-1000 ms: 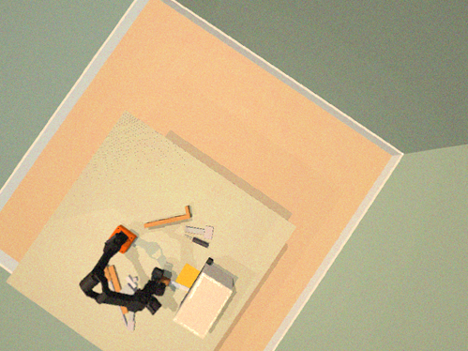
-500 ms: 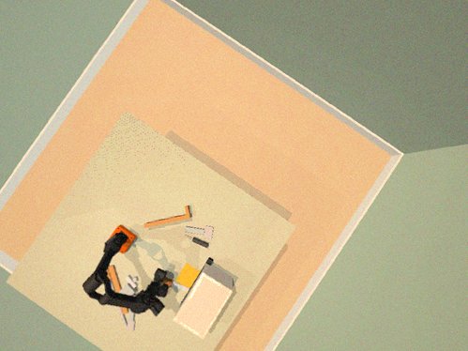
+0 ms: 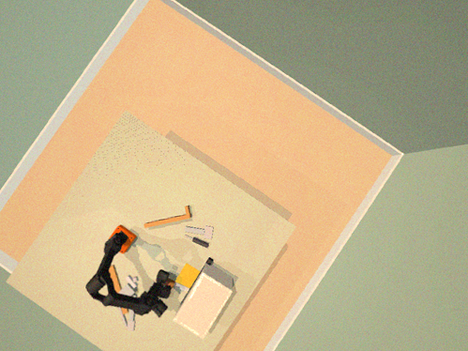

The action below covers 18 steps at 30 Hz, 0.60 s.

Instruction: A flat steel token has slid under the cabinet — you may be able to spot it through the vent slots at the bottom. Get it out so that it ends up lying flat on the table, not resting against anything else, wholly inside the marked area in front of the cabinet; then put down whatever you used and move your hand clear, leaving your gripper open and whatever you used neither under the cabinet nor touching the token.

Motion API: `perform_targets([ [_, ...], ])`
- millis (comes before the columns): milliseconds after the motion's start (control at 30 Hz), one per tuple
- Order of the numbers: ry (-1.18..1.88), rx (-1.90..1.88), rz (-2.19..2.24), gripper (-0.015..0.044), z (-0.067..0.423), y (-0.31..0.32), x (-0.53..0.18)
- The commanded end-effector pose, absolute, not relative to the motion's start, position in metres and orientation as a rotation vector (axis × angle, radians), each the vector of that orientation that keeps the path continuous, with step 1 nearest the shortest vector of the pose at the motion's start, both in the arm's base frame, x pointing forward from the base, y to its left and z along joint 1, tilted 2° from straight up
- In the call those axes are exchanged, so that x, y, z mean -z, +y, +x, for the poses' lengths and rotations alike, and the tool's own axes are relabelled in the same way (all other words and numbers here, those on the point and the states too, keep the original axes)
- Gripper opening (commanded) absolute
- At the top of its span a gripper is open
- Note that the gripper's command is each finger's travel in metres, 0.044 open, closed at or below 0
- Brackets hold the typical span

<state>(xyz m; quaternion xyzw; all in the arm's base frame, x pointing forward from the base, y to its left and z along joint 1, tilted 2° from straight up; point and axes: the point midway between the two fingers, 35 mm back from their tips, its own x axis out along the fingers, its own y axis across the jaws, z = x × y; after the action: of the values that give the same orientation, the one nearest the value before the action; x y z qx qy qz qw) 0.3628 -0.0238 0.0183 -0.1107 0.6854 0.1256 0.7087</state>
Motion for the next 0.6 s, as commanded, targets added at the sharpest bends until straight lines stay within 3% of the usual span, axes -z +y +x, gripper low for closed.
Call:
perform_targets([
  [0,1.521,-0.273,-0.244,0.0,0.368,-0.022,-0.019],
  [567,1.519,-0.274,-0.243,0.0,0.384,-0.017,-0.02],
])
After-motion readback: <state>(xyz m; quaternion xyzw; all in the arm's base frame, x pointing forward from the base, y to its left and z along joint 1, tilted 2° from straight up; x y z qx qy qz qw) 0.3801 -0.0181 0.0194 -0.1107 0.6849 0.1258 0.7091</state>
